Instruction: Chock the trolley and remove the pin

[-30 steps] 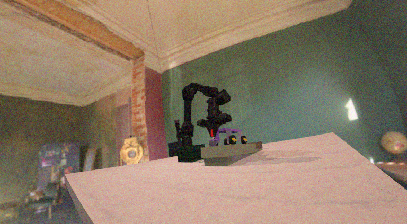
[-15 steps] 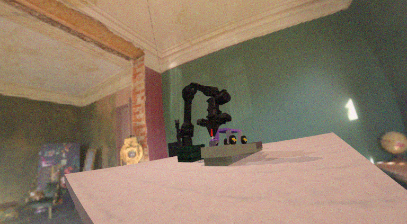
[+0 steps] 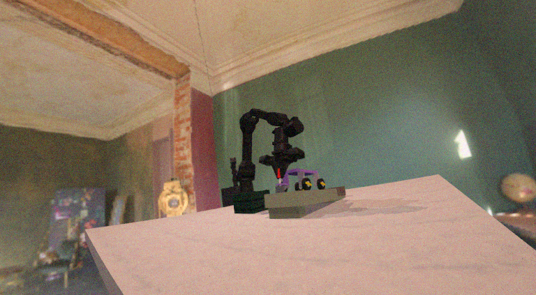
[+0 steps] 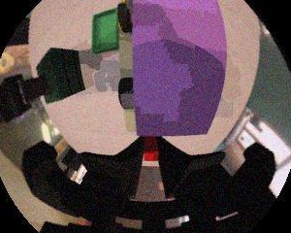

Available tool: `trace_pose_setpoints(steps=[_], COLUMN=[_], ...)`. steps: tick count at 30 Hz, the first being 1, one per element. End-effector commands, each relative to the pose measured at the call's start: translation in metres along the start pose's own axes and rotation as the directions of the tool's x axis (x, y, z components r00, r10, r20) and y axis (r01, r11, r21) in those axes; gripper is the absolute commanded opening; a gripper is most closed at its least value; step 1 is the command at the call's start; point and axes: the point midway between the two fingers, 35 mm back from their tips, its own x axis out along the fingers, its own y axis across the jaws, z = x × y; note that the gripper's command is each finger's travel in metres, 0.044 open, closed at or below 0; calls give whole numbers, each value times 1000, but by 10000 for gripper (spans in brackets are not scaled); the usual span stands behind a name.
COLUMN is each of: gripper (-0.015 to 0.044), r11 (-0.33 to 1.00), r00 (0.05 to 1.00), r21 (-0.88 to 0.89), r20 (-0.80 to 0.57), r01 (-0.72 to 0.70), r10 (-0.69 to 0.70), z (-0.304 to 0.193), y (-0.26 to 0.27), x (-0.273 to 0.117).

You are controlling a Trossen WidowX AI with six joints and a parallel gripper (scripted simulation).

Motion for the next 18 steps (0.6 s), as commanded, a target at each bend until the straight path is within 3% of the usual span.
trace_pose_setpoints(steps=[1, 18], gripper=[0, 0], r11=[1000, 1000], r00=[1000, 1000], r21=[5, 5], r20=[-2, -2], r01=[8, 8], r10=[-8, -8], z=[-1, -1], y=[0, 0], x=[-6, -11])
